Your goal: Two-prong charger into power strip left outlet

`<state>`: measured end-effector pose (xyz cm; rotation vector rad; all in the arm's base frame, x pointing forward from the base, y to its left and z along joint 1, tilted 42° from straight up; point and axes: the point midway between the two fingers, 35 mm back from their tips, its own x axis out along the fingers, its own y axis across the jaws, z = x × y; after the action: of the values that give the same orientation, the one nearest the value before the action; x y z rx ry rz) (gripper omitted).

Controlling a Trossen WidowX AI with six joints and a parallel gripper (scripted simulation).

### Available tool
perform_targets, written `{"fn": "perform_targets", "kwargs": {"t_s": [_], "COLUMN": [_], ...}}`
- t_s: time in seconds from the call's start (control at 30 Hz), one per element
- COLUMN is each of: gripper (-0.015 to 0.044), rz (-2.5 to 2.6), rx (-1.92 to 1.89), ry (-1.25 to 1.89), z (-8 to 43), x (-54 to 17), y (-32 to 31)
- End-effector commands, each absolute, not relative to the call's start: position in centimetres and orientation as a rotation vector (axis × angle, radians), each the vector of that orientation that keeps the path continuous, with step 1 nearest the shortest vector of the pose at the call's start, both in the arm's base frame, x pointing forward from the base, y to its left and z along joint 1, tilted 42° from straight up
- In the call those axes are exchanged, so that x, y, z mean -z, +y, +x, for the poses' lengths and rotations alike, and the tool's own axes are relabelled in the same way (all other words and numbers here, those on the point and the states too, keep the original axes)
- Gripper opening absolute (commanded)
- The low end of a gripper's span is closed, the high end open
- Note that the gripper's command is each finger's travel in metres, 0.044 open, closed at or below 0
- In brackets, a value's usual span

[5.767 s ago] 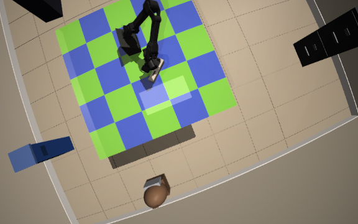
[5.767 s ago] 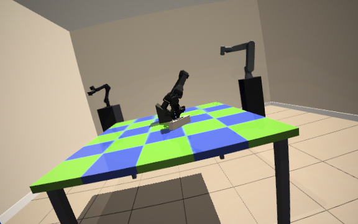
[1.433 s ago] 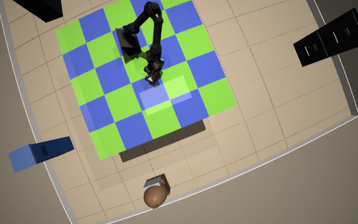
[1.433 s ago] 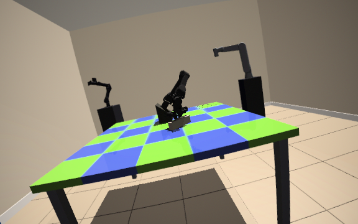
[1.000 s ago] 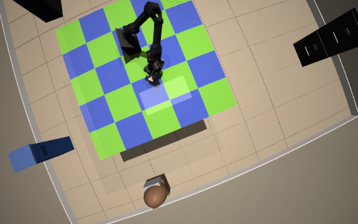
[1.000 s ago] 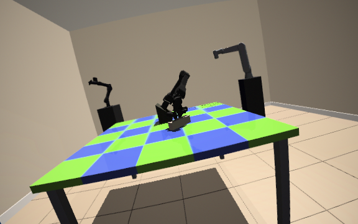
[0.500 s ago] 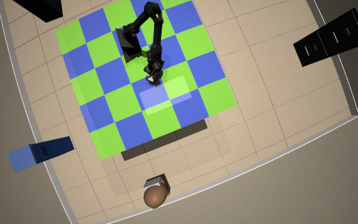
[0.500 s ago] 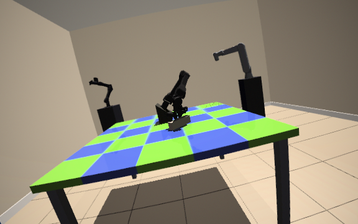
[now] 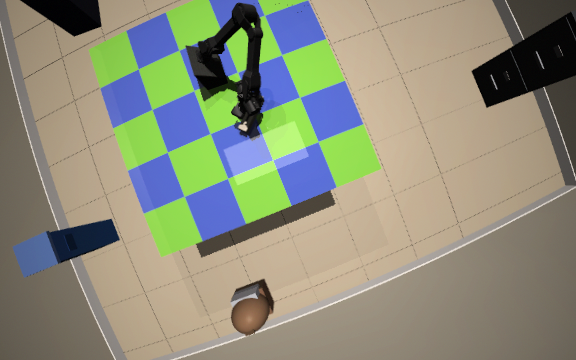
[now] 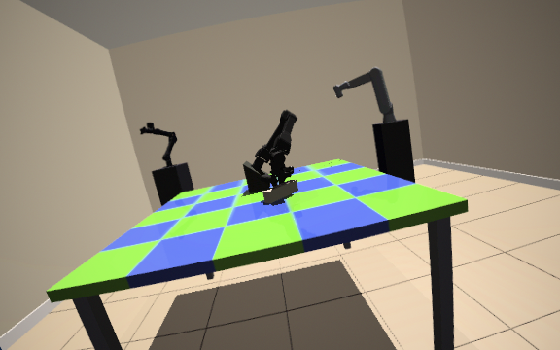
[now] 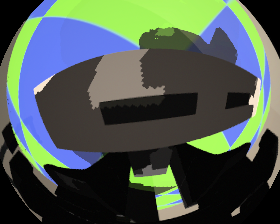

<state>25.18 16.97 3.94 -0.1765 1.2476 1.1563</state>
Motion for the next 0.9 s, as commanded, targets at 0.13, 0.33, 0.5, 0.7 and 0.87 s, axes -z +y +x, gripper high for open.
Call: {"fn": "perform_targets", "kwargs": {"t_s": [0.13, 0.33, 0.5, 0.7, 0.87], "gripper": [0.0, 0.0, 0.0, 0.0, 0.0], "rz": [-0.163, -0.163, -0.163, -0.163, -0.163], "rx": [-1.182, -1.182, -1.182, -1.182, -1.182], "ry": [1.182, 1.182, 1.182, 1.182, 1.182], "z": [26.39, 26.38, 26.34, 26.29, 26.25], "x": [-5.17, -5.15, -5.11, -5.04, -4.99], "y": [17.9, 17.9, 17.88, 17.85, 17.84]}}
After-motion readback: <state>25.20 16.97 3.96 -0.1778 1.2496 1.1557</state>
